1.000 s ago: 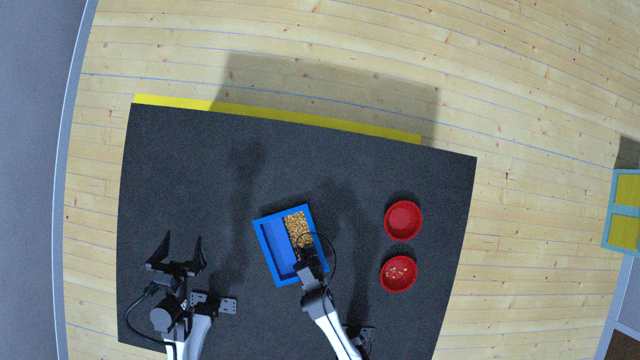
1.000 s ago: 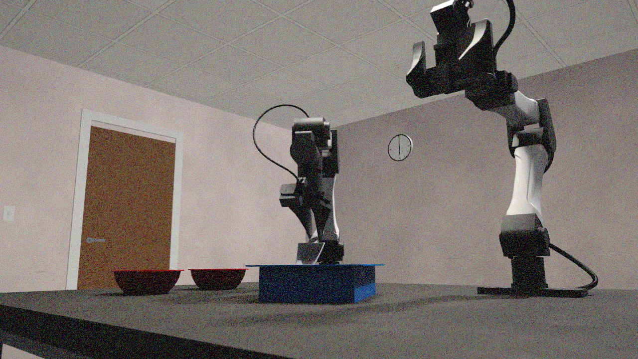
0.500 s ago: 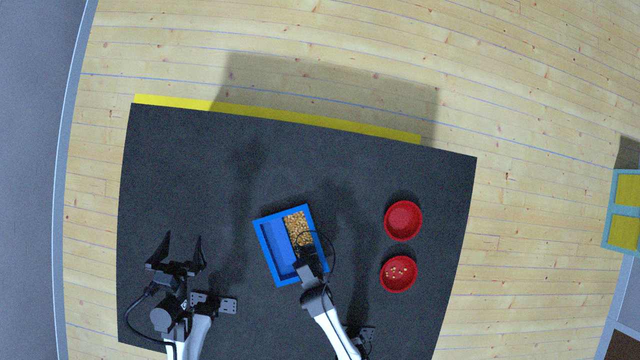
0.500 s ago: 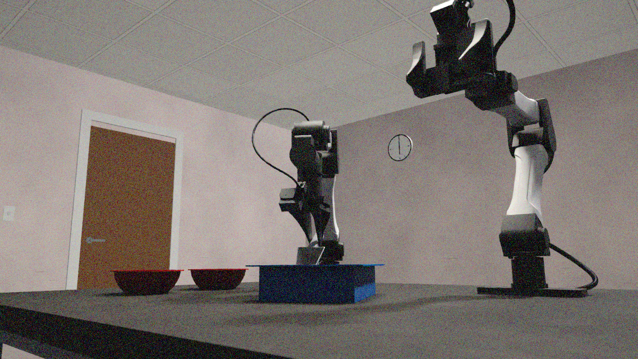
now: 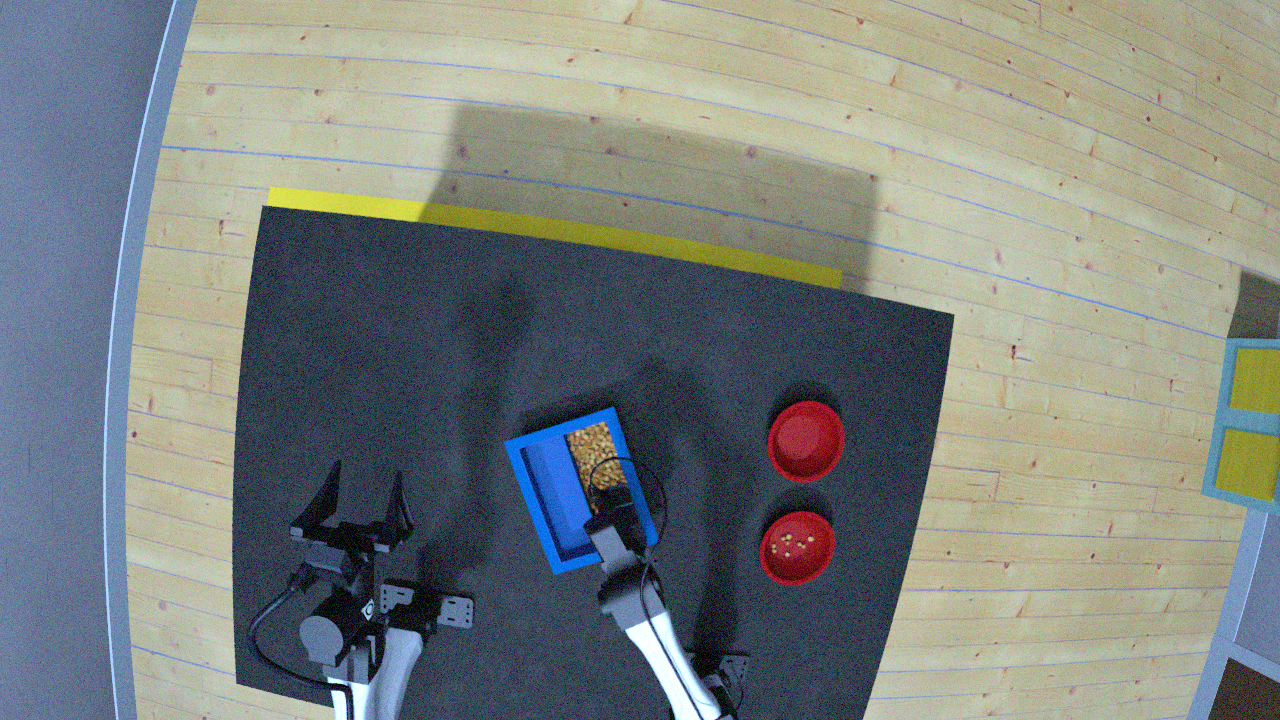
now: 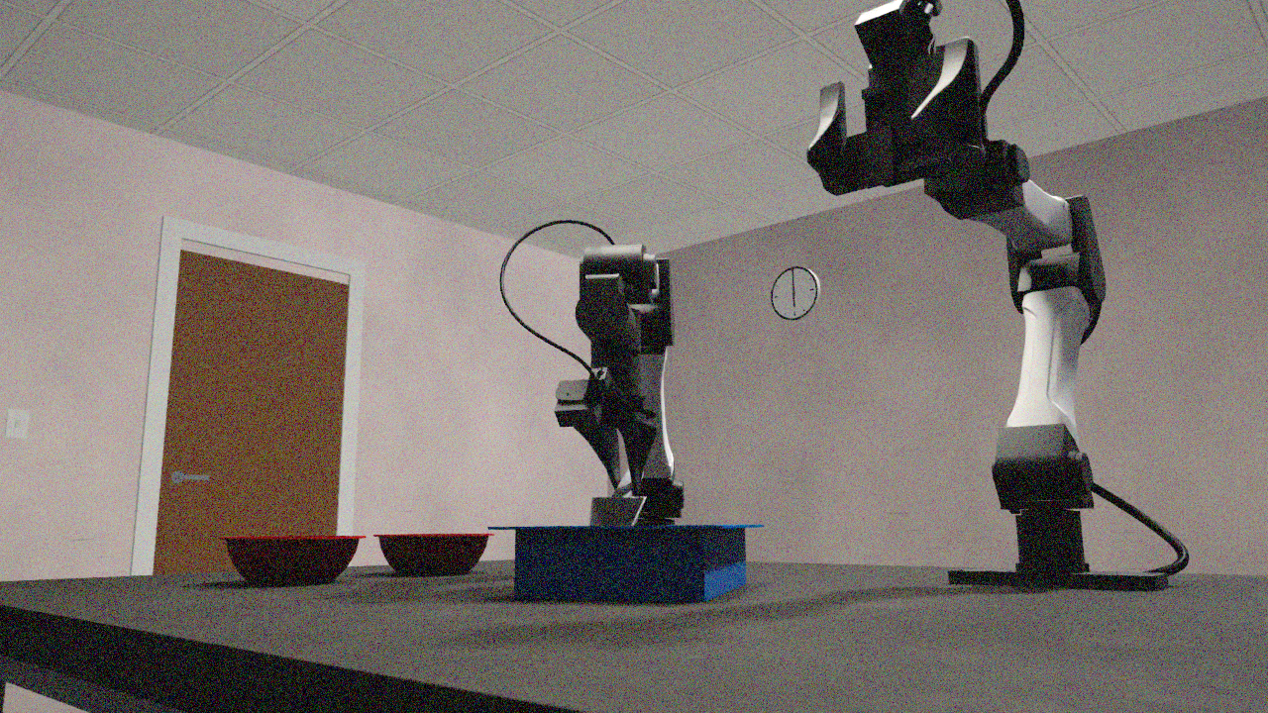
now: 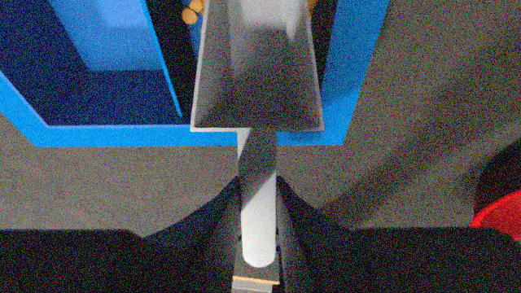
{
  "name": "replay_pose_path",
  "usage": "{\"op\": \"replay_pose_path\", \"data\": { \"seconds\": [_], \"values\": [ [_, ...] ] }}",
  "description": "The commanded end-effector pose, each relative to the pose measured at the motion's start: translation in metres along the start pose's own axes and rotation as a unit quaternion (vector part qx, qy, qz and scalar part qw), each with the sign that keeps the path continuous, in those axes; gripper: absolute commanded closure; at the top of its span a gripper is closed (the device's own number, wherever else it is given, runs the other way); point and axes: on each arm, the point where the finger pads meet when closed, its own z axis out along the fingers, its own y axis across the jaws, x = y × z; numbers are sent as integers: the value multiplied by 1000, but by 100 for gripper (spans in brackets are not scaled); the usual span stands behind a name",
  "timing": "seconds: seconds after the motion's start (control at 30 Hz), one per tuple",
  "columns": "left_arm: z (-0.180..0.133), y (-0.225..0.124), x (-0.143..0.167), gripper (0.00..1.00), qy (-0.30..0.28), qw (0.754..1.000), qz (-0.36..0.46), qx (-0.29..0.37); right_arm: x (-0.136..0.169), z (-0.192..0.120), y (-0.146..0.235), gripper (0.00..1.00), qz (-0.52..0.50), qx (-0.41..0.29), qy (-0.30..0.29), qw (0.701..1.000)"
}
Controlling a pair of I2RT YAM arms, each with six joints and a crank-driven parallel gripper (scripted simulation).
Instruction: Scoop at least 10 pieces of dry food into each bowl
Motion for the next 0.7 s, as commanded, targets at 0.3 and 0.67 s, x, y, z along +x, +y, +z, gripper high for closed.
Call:
{"op": "replay_pose_path", "data": {
  "seconds": [0.3, 0.67],
  "values": [
    [-2, 0, -20, 0, -26, 1000, 0, 0, -15, 7, -1, 100, -2, -2, 0, 1000],
    [-2, 0, -20, 0, -26, 1000, 0, 0, -24, 10, -2, 100, 1, -2, 2, 1000]
  ]
}}
